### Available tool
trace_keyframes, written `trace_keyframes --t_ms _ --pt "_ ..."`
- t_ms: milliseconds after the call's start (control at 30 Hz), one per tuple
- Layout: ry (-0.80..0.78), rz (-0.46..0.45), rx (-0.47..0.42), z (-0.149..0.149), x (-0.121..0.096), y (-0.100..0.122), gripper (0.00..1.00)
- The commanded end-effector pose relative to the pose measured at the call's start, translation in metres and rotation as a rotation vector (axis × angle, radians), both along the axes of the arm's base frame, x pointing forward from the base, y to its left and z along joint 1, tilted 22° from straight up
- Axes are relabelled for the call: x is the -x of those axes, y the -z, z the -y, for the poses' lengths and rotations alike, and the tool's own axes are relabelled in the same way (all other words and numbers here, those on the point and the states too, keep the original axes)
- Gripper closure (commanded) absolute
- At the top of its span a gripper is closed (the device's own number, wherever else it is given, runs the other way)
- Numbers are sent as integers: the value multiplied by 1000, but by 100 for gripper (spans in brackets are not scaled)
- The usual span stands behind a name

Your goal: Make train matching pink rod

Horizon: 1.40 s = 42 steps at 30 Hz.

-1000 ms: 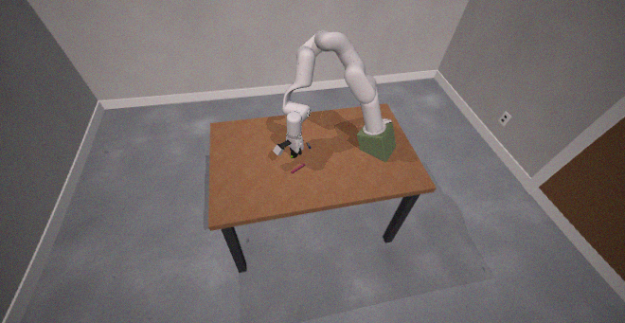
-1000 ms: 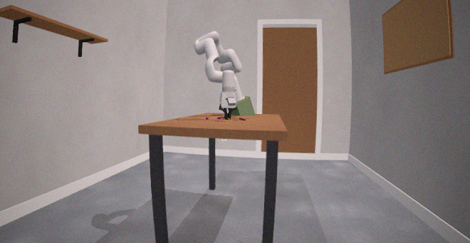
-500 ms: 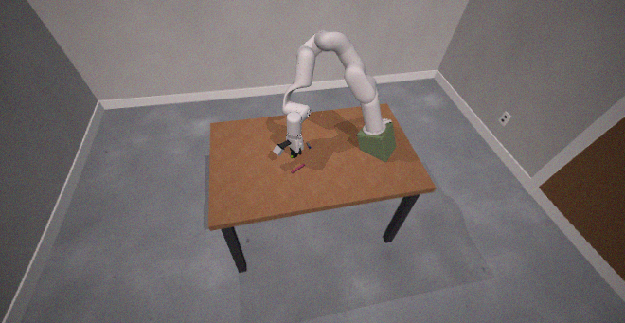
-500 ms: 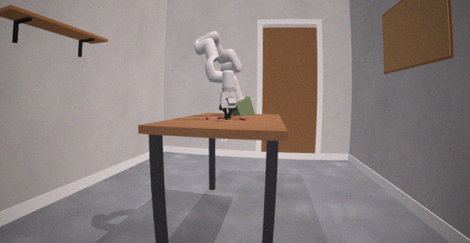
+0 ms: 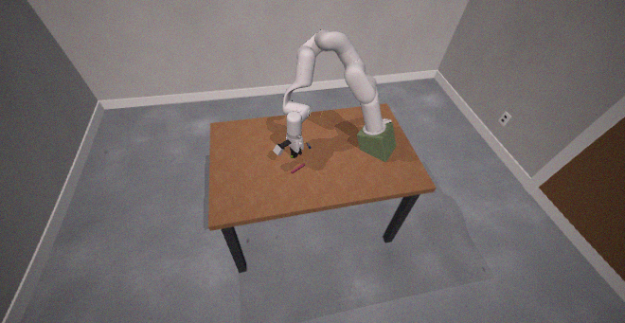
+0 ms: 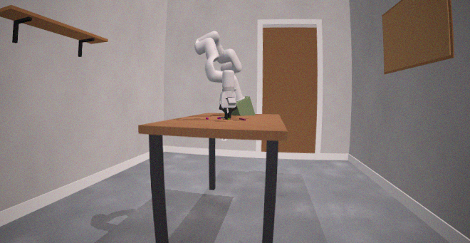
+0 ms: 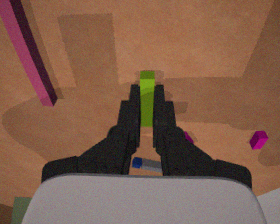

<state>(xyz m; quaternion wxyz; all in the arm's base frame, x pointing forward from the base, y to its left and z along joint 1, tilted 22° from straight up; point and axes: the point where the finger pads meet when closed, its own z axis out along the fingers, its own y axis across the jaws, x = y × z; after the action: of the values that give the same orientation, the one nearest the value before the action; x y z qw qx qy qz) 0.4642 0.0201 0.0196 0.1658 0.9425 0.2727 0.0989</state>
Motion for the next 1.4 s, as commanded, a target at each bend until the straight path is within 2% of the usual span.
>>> trace_keyframes --t_ms 0,133,533,967,1367 --pt "-2 4 -1 -2 0 -7 96" --pt "-2 4 -1 -5 3 -16 96" --pt "-2 4 -1 -19 18 -65 96" --pt "-2 3 -1 -25 25 -88 96" --pt "-2 3 -1 -26 26 -92 96"
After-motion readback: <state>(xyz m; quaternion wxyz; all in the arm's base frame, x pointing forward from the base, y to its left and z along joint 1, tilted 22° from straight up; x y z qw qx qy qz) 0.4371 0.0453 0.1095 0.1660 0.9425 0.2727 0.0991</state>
